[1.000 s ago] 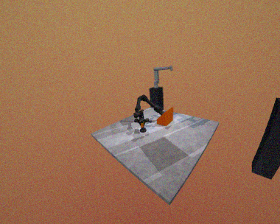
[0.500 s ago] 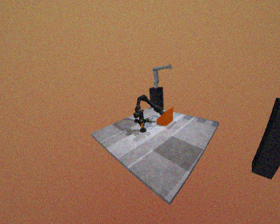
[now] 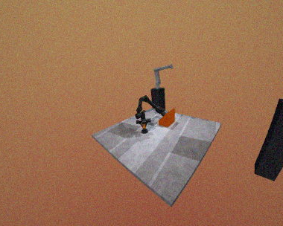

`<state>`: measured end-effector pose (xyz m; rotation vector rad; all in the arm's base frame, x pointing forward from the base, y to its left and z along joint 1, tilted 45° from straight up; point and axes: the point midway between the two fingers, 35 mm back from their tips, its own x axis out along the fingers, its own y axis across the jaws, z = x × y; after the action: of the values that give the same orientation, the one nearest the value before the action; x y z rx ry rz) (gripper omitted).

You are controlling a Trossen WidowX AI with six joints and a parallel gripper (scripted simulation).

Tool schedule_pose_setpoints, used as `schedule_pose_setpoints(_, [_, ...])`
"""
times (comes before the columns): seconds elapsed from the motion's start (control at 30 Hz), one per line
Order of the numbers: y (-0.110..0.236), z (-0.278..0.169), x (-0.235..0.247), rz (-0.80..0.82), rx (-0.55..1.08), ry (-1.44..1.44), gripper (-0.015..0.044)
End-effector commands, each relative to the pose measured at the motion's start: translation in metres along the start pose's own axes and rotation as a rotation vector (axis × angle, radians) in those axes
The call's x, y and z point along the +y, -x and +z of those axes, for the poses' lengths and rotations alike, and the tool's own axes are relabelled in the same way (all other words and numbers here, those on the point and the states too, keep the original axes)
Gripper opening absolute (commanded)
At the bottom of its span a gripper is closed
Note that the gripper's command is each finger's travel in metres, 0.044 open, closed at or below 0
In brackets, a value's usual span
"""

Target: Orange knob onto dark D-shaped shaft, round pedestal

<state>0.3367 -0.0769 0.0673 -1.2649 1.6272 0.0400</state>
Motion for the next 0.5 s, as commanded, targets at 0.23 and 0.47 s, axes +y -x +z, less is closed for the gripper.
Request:
schedule_pose_setpoints(0.23, [-0.0029,-0.002,0.003,-0.001,0.004,0.035,0.0])
schedule_pose_setpoints(0.47, [-0.003,-0.0013,0.0016,-0.001,0.004,0.035,0.0])
